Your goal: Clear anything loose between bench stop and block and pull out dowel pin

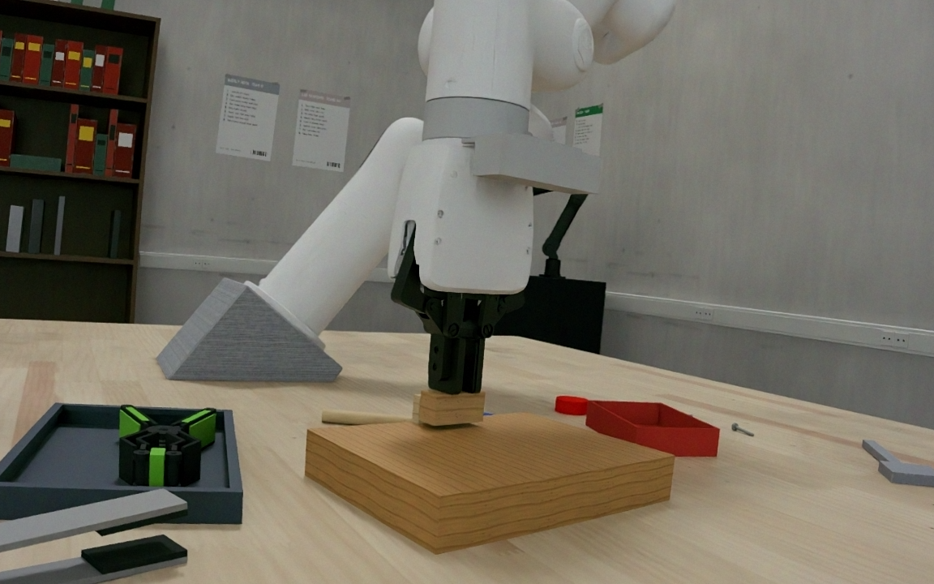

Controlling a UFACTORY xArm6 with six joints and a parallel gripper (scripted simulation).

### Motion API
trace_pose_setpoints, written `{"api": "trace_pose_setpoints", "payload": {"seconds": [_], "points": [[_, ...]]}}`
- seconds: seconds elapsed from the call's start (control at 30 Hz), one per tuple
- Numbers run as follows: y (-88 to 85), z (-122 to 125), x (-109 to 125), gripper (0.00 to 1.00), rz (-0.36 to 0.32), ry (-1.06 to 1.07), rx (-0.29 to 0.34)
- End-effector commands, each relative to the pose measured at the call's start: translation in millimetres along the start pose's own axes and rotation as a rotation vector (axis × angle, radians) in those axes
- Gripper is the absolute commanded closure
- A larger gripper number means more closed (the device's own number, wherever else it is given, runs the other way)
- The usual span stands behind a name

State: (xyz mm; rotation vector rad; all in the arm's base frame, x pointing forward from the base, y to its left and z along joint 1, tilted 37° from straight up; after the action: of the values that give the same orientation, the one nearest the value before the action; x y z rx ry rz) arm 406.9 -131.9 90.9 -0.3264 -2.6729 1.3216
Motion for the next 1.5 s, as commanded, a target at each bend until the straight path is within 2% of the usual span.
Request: {"api": "trace_pose_setpoints", "payload": {"seconds": [0.0,1.47], "points": [[-1.5,-0.4,-0.2,1.00,0.004,0.003,0.001],[-1.4,-1.8,3.5,1.00,0.004,0.020,0.001]]}}
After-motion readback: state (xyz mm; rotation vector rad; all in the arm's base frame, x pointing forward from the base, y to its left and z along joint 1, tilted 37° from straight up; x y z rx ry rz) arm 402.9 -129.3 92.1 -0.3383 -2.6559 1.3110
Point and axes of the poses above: the point where the finger pads meet when closed, its own y axis out along the fingers, its own z axis across the jaws, x = y × z, the point moved 8 cm from there along -y, back along the fingers, and after that the axes turned 15 degrees about y, right-handed, at the moved point
